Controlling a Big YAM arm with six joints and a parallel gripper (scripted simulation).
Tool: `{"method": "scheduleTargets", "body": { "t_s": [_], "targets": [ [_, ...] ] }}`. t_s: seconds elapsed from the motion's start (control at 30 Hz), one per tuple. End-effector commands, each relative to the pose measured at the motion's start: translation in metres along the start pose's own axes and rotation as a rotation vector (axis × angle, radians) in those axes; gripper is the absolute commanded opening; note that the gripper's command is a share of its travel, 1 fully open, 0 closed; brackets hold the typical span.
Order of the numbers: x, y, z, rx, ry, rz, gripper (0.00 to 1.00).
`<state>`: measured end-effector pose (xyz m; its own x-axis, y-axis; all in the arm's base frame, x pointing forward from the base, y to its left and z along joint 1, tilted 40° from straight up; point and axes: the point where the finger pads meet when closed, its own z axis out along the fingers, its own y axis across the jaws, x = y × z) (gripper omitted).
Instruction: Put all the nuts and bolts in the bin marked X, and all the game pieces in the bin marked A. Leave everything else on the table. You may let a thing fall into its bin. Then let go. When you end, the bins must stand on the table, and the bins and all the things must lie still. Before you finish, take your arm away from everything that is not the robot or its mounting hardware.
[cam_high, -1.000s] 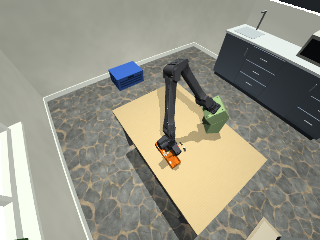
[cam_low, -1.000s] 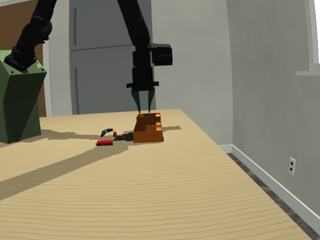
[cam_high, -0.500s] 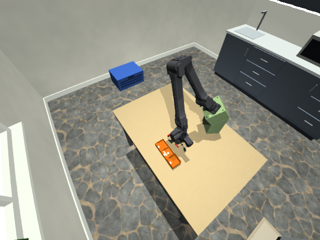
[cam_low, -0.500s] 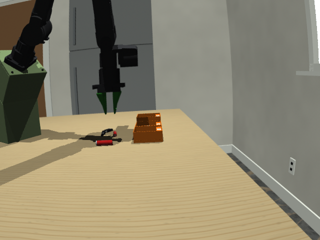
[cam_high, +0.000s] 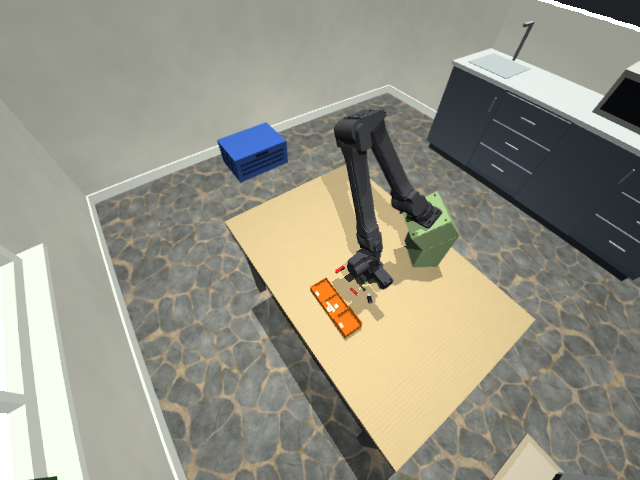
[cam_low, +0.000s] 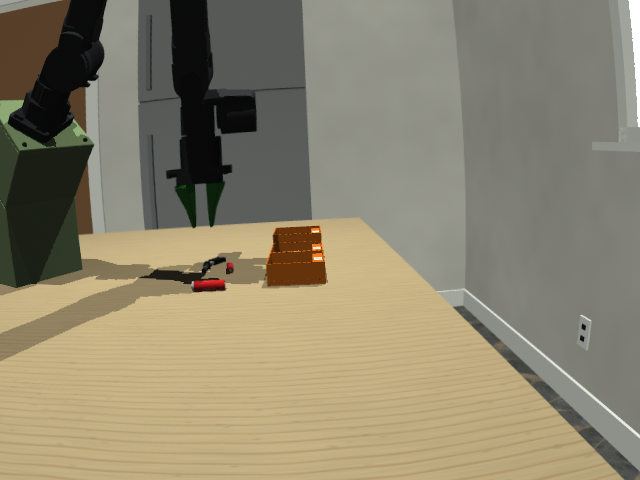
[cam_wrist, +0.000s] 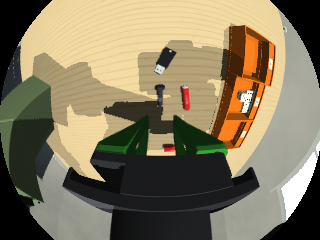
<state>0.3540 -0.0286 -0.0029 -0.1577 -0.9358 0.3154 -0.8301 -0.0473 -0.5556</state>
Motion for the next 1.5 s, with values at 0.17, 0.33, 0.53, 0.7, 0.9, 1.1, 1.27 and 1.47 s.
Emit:
{"method": "scheduleTargets", "body": {
  "t_s": [0.17, 0.33, 0.53, 0.7, 0.9, 1.1, 1.27, 1.47],
  "targets": [
    [-0.001, -0.002, -0.005, 0.014, -0.008, -0.012, 0.29],
    [0.003, -0.002, -0.004, 0.018, -0.003, 0.0, 0.29],
    [0.005, 0.002, -0.002, 0.007, 0.0, 0.003, 0.29],
    [0.004, 0.003, 0.006, -0.001, -0.001, -0.006, 0.29],
    [0.004, 0.0, 0.03, 0.005, -0.001, -0.003, 0.29],
    [0.004, -0.002, 0.046, 0.004, -0.001, -0.004, 0.29],
    [0.004, -0.005, 0.064, 0.004, -0.001, -0.004, 0.29],
    [0.004, -0.005, 0.07, 0.003, 0.0, -0.004, 0.29]
  ]
}}
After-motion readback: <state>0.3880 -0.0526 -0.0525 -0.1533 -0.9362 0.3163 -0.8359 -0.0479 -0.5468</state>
